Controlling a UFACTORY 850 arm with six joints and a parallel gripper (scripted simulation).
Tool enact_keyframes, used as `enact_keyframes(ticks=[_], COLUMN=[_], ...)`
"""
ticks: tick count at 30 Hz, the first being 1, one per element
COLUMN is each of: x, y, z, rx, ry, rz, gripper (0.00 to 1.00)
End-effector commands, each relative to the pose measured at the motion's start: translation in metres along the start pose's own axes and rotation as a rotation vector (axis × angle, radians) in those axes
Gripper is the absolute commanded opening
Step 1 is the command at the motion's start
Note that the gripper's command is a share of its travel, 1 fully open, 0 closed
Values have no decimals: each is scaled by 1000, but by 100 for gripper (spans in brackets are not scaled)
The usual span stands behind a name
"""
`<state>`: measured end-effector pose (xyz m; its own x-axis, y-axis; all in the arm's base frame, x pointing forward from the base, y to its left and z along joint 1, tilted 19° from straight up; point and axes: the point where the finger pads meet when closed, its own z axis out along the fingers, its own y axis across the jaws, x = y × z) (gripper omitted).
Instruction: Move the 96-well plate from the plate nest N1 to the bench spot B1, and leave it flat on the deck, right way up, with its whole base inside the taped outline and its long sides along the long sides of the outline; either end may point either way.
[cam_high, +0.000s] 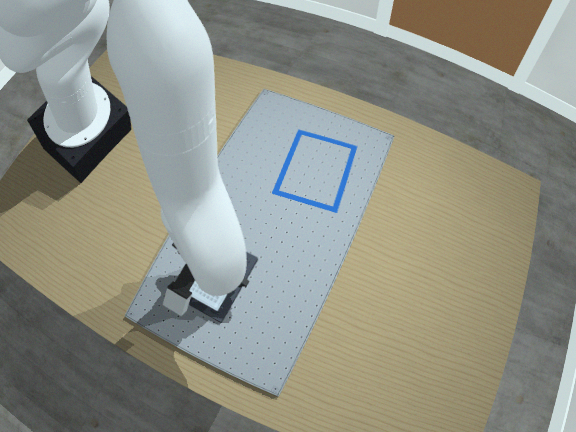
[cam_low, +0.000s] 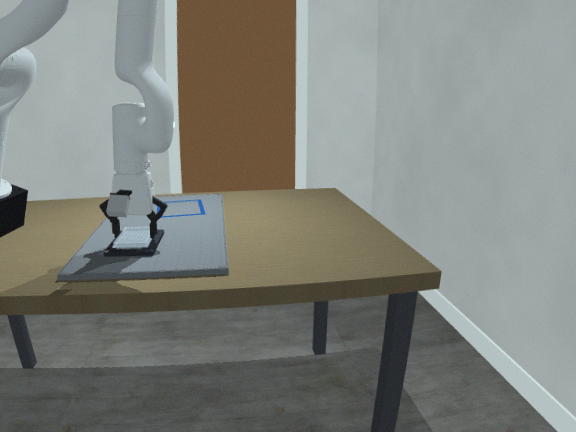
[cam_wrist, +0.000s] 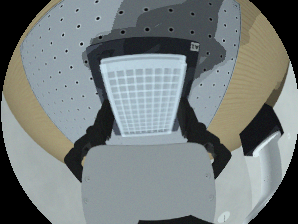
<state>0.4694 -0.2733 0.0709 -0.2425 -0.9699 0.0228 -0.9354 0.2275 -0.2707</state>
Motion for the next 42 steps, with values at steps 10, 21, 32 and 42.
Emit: enact_keyframes(ticks=[10,21,32,42], x=[0,0,0,0], y=[0,0,0,0], z=[0,0,-1,-1], rx=[48,48,48,48], ry=[24,24,24,24], rz=[-1,-1,-1,-1], gripper=[100,100,0,0])
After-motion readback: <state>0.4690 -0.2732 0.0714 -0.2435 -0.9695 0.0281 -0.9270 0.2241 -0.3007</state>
